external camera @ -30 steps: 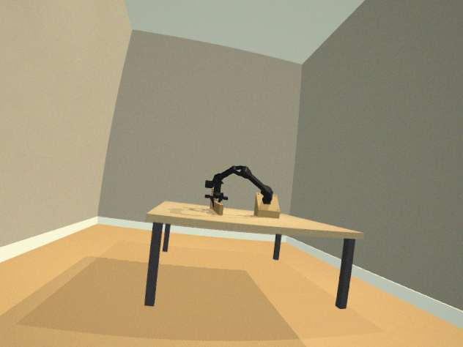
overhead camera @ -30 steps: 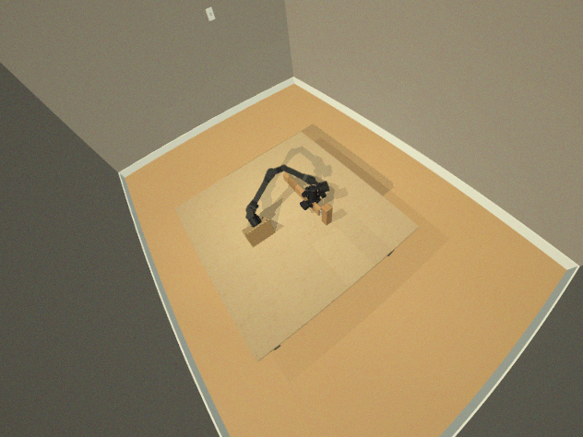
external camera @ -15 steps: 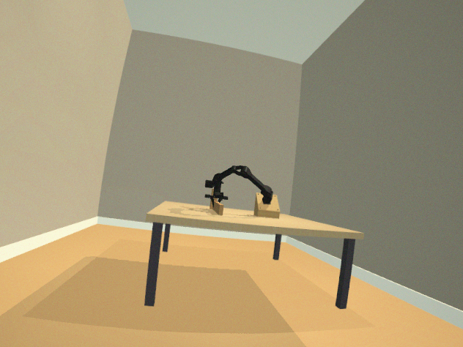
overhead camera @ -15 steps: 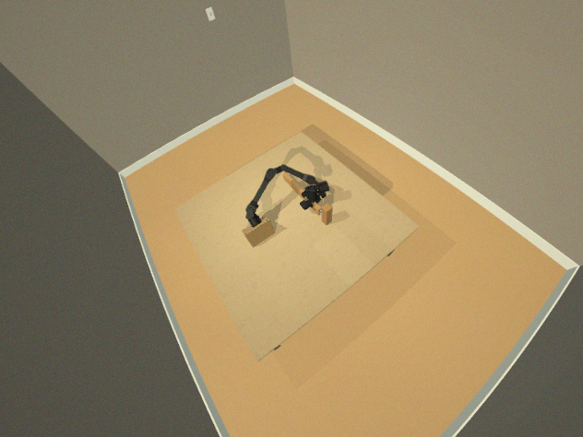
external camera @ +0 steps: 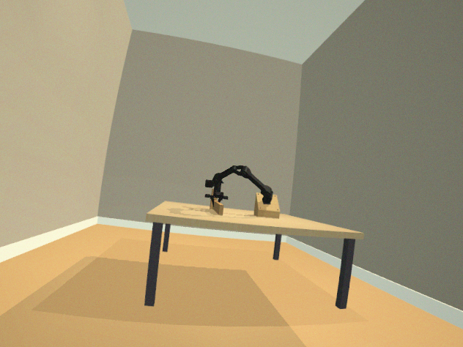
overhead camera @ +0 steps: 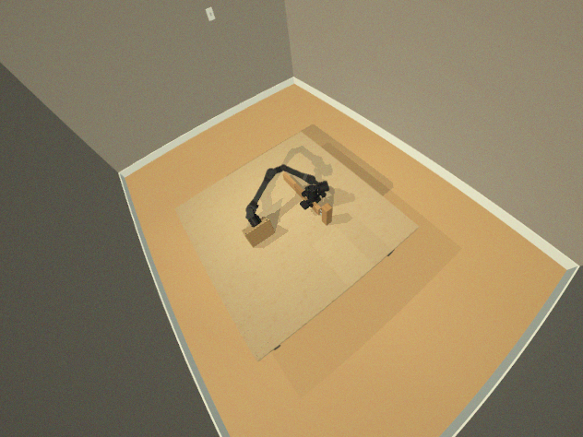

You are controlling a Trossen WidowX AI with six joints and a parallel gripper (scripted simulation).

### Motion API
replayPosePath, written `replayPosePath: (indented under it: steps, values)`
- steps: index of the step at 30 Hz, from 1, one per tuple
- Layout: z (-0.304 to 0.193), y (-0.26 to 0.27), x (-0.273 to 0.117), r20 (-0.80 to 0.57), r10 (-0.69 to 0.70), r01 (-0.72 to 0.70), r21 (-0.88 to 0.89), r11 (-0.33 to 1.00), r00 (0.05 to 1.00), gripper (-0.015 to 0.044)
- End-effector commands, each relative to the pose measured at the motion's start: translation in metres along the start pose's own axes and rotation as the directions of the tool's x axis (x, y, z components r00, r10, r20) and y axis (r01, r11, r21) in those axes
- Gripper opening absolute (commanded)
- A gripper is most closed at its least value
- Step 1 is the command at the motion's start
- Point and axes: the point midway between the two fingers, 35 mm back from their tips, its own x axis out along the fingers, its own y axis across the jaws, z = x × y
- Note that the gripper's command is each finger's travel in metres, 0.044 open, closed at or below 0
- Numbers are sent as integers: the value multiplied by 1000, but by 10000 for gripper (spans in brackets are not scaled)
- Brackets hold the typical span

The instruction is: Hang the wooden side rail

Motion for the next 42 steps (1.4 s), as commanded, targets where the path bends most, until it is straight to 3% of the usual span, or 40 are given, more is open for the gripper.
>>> replayPosePath:
  steps: [1,42]
  values:
    - [-1,-3,-6,-2,-14,14,-7,1000,1000,0]
    - [-1,-2,-13,-3,-14,14,-7,1000,1000,0]
